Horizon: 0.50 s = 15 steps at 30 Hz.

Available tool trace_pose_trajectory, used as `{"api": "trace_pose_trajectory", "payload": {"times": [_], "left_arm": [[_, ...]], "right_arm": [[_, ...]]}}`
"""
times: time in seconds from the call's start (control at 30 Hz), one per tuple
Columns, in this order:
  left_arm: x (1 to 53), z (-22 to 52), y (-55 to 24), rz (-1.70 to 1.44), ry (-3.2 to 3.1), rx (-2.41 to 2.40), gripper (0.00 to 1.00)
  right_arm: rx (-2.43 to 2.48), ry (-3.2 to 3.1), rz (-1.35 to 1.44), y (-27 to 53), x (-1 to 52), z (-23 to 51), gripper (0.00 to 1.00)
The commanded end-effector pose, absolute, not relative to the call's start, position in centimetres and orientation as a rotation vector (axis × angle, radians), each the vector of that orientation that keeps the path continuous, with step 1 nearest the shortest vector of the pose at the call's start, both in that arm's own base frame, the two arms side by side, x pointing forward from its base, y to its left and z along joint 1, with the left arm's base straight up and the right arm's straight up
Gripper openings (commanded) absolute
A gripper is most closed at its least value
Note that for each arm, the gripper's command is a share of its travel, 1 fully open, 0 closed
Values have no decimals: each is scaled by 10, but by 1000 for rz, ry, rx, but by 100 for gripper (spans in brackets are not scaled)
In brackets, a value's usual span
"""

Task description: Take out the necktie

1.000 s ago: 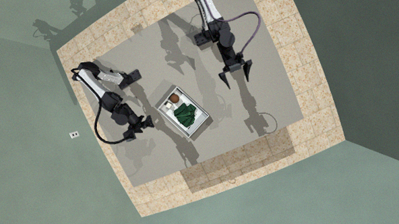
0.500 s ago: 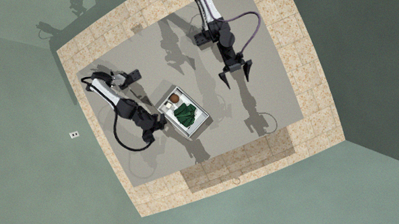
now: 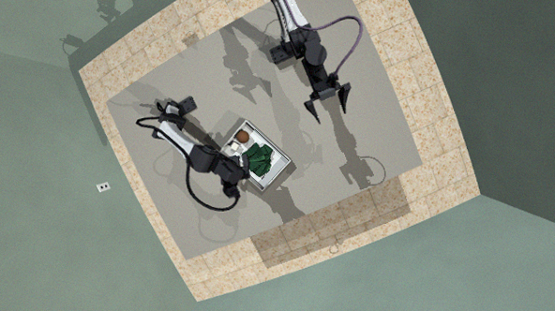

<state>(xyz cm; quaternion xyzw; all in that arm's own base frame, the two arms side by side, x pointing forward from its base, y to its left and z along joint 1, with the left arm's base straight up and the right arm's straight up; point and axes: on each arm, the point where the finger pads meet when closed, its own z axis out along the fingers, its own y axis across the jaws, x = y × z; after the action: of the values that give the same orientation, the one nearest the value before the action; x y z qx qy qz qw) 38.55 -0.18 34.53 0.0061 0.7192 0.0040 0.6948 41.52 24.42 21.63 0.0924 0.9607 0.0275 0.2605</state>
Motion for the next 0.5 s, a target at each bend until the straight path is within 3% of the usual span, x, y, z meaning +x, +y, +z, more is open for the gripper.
{"api": "trace_pose_trajectory", "payload": {"times": [0.0, 0.47], "left_arm": [[386, 347, -2, 9, 1600, 14, 100], [386, 347, -2, 9, 1600, 14, 100]], "right_arm": [[305, 2795, -1, 254, 403, 205, 86], [370, 3003, 2, 301, 406, 180, 83]]}}
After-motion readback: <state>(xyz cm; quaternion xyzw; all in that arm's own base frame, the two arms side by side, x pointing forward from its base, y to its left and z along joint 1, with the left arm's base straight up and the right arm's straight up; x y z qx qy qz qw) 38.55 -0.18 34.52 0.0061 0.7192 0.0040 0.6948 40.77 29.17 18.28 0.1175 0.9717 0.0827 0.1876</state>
